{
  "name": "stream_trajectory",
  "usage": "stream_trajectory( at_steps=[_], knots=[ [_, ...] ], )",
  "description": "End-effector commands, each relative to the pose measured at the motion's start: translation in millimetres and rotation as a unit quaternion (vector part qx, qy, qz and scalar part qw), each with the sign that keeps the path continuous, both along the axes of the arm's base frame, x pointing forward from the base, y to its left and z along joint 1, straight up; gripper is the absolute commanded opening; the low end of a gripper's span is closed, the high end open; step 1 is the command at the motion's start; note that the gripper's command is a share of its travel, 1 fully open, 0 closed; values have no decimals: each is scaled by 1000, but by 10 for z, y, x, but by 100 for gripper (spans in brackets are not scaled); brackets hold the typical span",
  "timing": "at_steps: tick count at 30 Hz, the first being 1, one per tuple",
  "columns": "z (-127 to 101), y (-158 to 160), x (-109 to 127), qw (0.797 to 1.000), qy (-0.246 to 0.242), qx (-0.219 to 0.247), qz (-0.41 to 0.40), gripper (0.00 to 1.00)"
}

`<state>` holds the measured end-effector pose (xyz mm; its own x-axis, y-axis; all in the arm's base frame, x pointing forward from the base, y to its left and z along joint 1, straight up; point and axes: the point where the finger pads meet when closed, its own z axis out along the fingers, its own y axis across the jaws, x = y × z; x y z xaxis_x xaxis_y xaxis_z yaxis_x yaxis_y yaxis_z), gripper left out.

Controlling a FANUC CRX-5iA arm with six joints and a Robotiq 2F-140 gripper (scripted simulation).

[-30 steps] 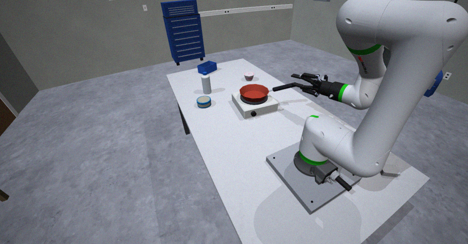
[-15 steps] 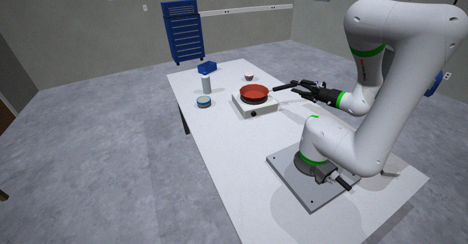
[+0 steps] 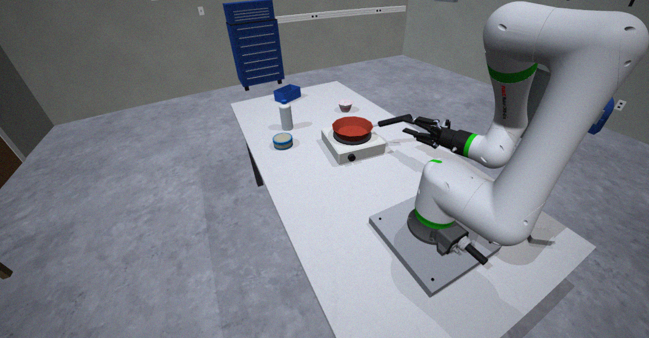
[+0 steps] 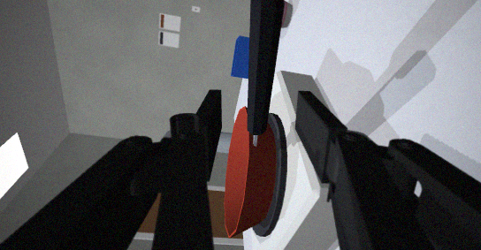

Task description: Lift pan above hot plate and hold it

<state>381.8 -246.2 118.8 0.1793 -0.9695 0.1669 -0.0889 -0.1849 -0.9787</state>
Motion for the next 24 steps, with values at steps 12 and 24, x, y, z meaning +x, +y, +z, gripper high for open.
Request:
stream_trajectory(
  at_steps=[12,24],
  knots=[
    [-41,-3,1,1000,0,-1,0,41],
    [-42,-1,13,1000,0,-1,0,41]
  ],
)
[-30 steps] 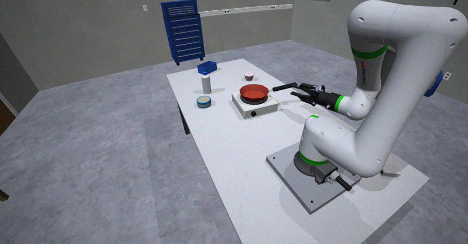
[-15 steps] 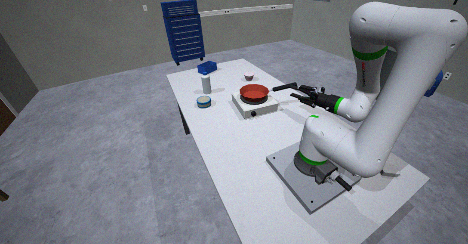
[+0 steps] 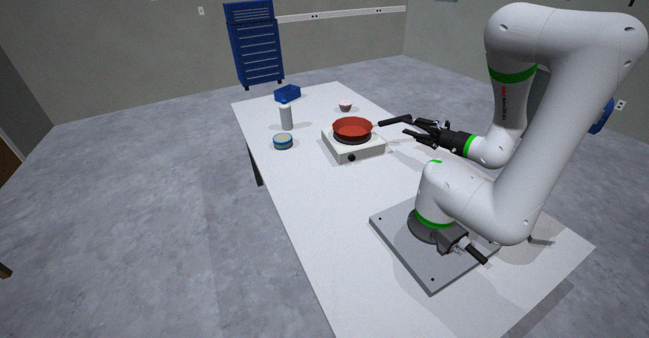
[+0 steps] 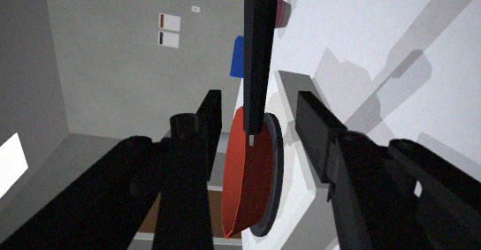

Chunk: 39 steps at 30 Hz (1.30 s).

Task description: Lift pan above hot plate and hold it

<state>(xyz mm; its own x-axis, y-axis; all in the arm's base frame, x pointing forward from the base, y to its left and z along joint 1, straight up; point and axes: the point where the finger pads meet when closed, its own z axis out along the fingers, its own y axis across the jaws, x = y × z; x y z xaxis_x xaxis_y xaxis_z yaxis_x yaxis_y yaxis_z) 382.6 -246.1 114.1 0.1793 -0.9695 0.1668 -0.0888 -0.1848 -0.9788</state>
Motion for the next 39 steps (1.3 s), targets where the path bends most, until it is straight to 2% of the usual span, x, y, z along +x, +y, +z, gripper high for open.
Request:
stream_trajectory(
  at_steps=[1,25,39],
  knots=[
    [4,-1,8,1000,0,-1,0,41],
    [-13,22,151,1000,0,-1,0,41],
    [-36,53,341,1000,0,-1,0,41]
  ],
)
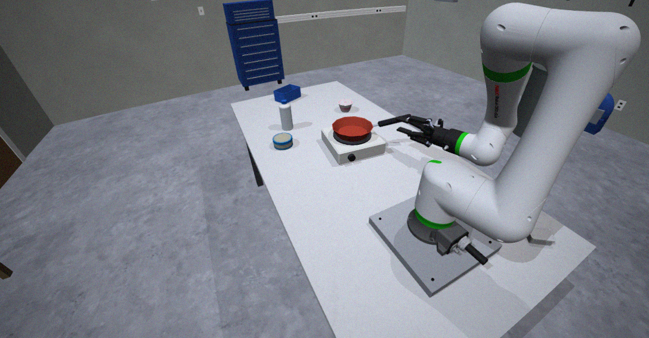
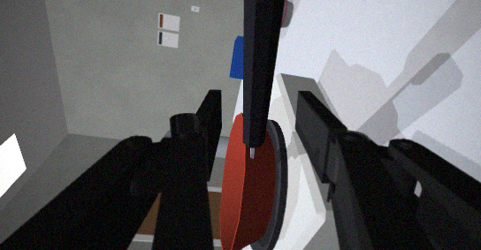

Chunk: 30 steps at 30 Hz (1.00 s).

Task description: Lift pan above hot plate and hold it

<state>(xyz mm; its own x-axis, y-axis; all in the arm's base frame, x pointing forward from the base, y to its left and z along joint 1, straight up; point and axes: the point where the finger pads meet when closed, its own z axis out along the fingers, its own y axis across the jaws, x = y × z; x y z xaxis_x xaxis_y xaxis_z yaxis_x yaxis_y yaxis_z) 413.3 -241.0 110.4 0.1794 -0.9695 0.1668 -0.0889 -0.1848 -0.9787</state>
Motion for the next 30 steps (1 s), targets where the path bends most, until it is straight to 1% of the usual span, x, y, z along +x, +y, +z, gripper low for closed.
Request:
stream_trajectory(
  at_steps=[1,3,18,20,30],
  knots=[
    [0,5,50,1000,0,-1,0,41],
    [0,5,50,1000,0,-1,0,41],
    [-29,44,289,1000,0,-1,0,41],
    [-29,44,289,1000,0,-1,0,41],
    [-47,68,437,1000,0,-1,0,41]
  ],
)
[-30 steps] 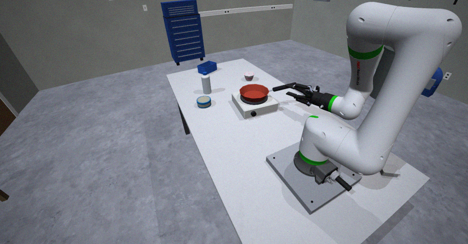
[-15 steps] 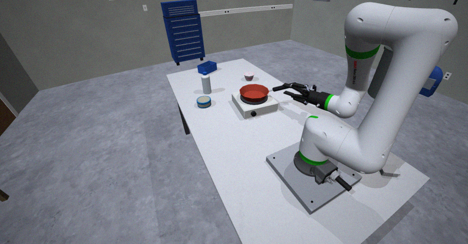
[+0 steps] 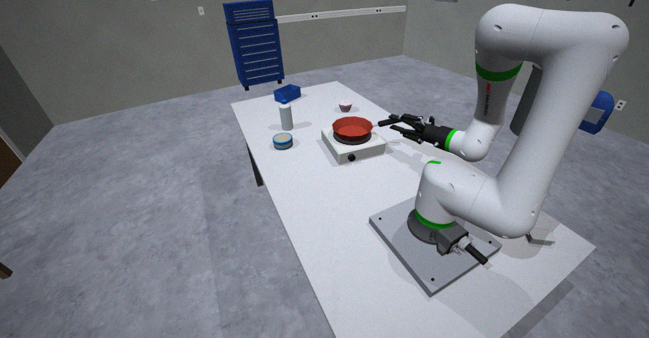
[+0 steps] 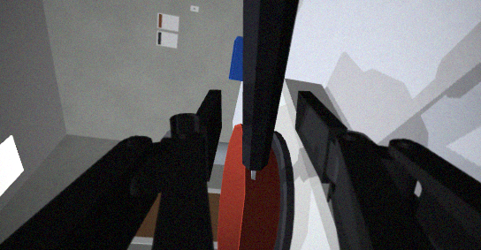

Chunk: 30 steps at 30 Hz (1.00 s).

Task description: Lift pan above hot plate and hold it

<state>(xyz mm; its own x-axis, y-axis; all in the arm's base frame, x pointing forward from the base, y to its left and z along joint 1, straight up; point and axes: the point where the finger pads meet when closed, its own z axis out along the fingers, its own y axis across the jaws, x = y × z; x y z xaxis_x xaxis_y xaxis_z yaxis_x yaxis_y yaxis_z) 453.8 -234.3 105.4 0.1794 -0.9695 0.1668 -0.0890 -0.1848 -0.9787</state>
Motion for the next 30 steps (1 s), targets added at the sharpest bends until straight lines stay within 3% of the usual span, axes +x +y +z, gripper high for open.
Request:
stream_trajectory(
  at_steps=[1,30],
  knots=[
    [1,4,45,1000,0,-1,0,41],
    [-24,37,248,1000,0,-1,0,41]
  ],
)
